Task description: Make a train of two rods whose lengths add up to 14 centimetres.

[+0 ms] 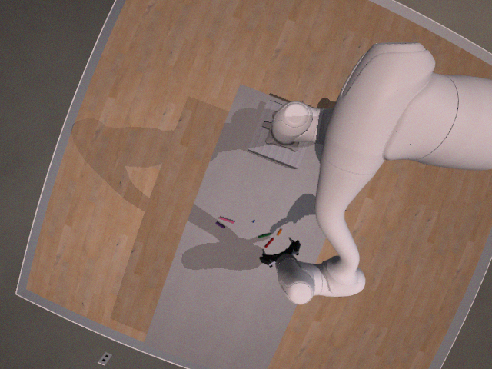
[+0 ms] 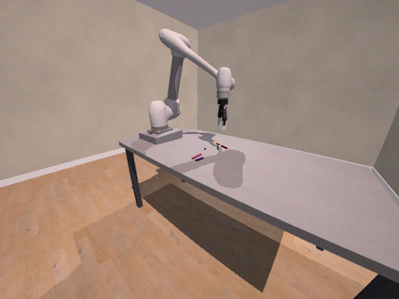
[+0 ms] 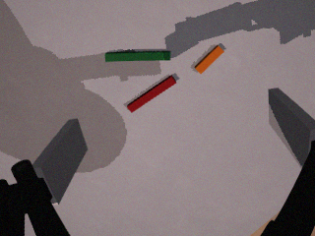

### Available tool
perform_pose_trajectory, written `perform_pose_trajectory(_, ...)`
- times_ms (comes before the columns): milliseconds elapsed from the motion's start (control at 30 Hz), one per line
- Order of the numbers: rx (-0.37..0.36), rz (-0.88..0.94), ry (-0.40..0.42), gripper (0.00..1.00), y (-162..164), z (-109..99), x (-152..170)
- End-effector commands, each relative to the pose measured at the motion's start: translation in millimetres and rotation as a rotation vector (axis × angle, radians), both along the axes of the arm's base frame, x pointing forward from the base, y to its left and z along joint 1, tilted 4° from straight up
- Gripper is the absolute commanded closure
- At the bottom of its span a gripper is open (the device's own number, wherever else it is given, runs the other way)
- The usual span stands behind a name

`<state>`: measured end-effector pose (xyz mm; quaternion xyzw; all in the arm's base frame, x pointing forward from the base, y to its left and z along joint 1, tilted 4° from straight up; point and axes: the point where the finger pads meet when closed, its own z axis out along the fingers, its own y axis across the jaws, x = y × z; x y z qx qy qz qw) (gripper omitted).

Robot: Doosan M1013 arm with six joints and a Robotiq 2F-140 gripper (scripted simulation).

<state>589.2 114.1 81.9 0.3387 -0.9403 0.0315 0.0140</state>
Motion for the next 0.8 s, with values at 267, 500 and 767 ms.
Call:
perform_pose_trajectory(267,0.0,-0.038,-0.003,0.0,-13,-3,4)
perform_pose_trajectory(500,0.0,-0.268,-0.018,0.0,-96,-21,20)
perform_pose_trajectory(767,-0.001,-0.505,-0.035,0.0,-184,-39,25)
